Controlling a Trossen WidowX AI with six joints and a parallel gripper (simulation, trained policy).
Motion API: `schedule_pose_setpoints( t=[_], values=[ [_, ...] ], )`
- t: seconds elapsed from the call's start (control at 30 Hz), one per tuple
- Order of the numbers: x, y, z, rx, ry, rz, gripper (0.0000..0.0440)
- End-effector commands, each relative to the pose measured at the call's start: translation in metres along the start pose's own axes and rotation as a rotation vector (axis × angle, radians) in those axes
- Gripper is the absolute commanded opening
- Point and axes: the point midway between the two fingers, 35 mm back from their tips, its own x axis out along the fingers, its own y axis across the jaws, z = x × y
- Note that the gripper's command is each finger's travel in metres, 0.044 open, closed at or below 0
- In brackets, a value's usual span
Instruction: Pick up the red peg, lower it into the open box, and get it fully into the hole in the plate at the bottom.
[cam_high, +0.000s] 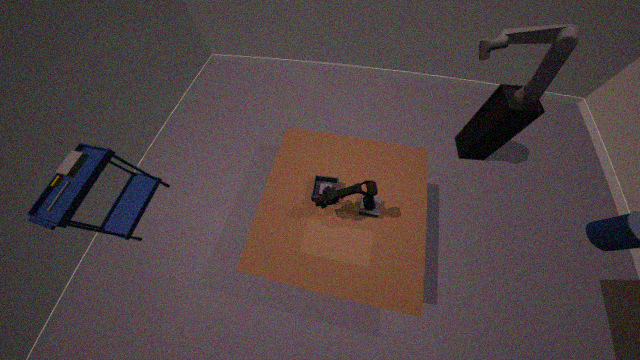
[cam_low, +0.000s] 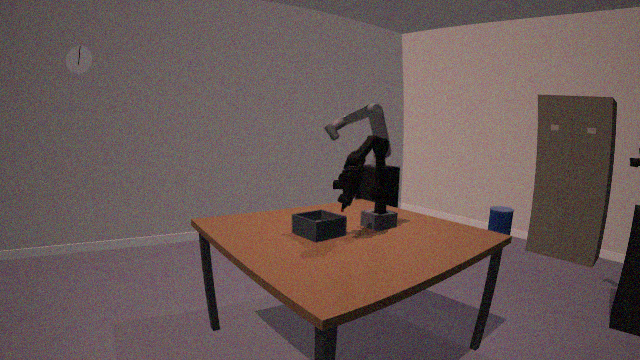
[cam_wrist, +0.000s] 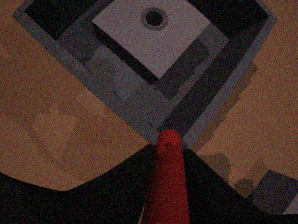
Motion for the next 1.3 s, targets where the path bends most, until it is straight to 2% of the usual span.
schedule_pose_setpoints(
  t=[0.0,0.5,0.8,0.87,1.03,1.17,1.27],
  values=[
    [0.007,0.001,0.014,0.014,-0.003,-0.005,0.0000],
    [0.047,0.007,0.075,0.039,0.032,0.038,0.0000],
    [0.078,0.016,0.090,-0.024,0.070,0.087,0.0003],
    [0.085,0.017,0.089,-0.045,0.087,0.092,0.0030],
    [0.101,0.020,0.088,-0.076,0.130,0.103,0.0141],
    [0.104,0.022,0.100,-0.113,0.124,0.124,0.0156],
    [0.103,0.029,0.109,-0.112,0.133,0.143,0.0235]
  ],
)
